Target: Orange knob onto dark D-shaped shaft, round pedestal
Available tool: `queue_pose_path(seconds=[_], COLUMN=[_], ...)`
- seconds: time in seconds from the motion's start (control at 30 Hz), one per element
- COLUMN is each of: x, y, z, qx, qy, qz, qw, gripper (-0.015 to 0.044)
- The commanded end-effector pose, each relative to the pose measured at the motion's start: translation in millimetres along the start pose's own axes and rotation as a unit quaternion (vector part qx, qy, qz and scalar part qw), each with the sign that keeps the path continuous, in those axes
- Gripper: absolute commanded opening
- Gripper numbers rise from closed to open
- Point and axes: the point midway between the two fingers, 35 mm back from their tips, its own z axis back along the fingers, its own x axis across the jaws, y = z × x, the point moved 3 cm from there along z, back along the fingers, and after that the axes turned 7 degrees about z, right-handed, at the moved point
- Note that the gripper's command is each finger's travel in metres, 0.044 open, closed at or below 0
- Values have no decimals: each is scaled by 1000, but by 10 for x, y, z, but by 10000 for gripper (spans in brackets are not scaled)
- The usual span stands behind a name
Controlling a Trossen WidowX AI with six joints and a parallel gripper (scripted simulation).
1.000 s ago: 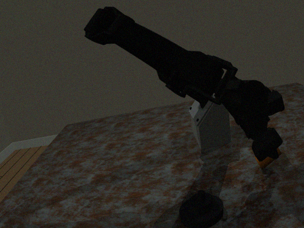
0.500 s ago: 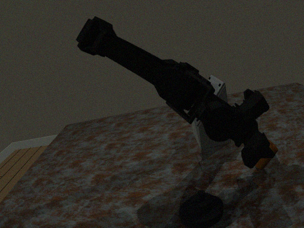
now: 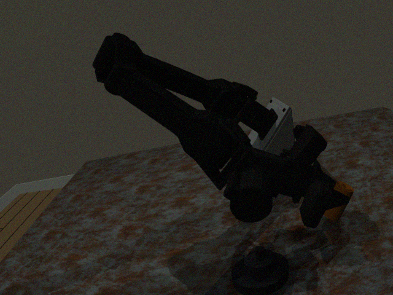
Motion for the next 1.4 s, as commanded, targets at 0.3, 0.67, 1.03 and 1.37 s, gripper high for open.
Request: queue_pose_path(seconds=[0.3,0.67,1.03,1.37], x=[9,9,9,9], y=[68,68,68,68], z=[43,43,43,43], qx=[-44,-44,-44,-44], qy=[6,6,6,6], qz=[0,0,0,0], qw=[999,999,999,999], gripper=[231,260,260,440])
